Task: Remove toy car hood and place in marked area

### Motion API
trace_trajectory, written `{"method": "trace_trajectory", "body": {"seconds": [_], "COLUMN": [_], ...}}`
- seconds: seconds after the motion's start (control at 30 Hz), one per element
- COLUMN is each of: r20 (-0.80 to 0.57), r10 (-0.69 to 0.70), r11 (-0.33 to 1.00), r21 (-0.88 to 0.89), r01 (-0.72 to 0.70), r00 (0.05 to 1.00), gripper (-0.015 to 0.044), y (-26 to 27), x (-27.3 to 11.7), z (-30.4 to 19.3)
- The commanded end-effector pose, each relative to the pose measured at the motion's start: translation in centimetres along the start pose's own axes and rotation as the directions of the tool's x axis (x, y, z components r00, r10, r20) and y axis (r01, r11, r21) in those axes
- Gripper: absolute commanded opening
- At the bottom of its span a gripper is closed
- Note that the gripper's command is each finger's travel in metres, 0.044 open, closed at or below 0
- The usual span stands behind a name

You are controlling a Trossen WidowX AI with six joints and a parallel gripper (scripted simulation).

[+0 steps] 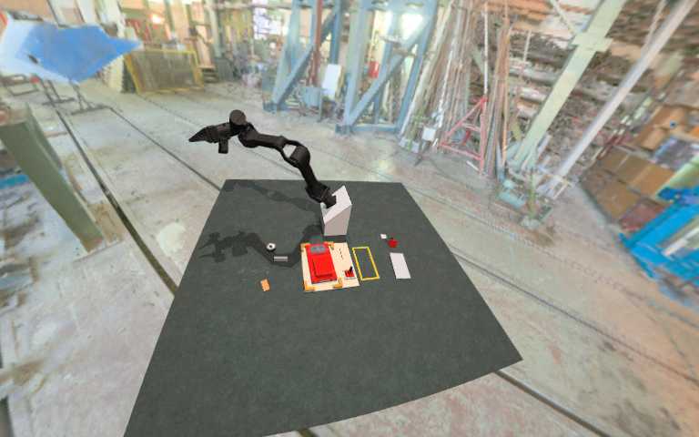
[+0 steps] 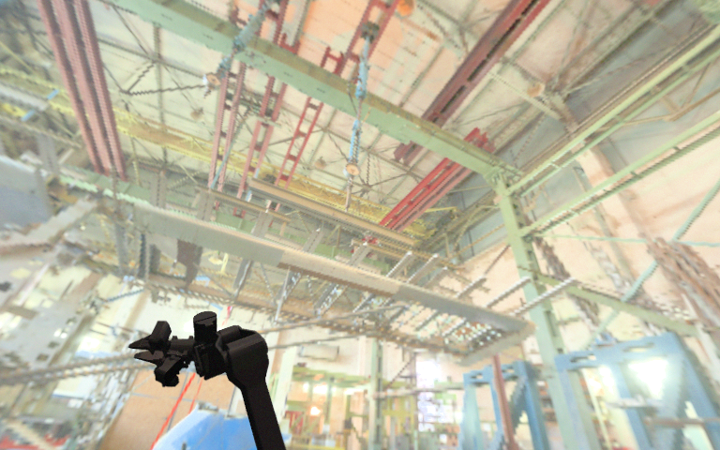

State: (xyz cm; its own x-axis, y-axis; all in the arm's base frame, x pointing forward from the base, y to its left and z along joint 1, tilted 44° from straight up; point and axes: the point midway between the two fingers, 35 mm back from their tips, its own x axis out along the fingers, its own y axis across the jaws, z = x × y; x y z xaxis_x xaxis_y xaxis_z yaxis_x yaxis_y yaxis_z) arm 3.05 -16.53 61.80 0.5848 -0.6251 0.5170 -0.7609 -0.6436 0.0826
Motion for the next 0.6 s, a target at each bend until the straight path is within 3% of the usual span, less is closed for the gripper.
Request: {"method": "trace_trajectory", "body": {"seconds": [0.0,0.23,0.57], "r20": [-0.002,-0.055,-0.067], "r10": [0.0,0.008,0.014], "r11": [1.0,0.944,0.709], "r21": [0.009,0.329,0.704], "r01": [0.0,0.011,0.037], "r00": [1.0,0.998,0.998], "gripper": [0.0246,0.043,0.044], "y": [0.1,2.5,4.2], "x": [0.0,1.4,4.2], "z": [0.0,1.3,4.6]}}
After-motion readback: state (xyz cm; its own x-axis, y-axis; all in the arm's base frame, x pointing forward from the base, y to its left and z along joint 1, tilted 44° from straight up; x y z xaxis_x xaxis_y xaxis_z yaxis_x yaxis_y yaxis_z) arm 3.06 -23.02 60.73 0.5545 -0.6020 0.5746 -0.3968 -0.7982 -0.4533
